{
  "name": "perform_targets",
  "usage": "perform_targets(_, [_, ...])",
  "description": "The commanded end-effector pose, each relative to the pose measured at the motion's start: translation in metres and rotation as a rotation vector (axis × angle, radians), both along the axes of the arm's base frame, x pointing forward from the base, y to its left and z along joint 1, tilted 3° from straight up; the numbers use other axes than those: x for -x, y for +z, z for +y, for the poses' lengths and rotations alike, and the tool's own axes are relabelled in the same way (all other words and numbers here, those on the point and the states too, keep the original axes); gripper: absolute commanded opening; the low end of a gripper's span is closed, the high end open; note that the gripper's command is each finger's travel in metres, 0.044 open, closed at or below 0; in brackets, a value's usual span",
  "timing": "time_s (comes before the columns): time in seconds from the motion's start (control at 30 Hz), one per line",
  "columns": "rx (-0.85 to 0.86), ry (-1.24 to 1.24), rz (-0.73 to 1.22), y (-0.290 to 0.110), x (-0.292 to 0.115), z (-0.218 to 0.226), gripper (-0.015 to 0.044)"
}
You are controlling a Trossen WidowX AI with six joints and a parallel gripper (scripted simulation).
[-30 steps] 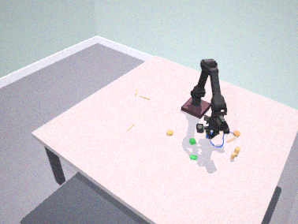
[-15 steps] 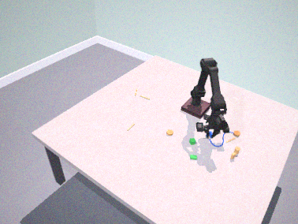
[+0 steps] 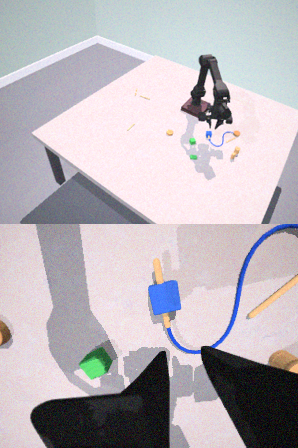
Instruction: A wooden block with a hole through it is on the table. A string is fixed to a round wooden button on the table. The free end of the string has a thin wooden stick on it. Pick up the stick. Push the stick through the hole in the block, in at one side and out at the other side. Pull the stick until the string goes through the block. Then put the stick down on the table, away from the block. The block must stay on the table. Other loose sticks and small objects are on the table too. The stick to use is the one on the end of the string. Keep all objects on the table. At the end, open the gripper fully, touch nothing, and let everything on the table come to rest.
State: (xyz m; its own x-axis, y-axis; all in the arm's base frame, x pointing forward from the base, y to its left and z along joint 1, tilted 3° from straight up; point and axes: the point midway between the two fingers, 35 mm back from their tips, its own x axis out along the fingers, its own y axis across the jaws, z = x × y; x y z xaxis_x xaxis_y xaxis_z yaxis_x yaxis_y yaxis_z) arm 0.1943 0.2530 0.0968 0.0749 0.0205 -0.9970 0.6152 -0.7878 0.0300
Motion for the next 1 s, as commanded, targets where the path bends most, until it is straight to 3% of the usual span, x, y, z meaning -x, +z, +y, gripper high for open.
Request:
perform_targets(0.0, [-0.019, -0.255, 0.002, 0.0, 0.003, -0.003, 0.0123])
perform_targets(0.43, [-0.101, -1.539, 0.029, 0.0, 0.02, -0.02, 0.0123])
perform_targets(0.97, [-0.156, -2.444, 0.033, -0.002, 0.032, -0.033, 0.0123])
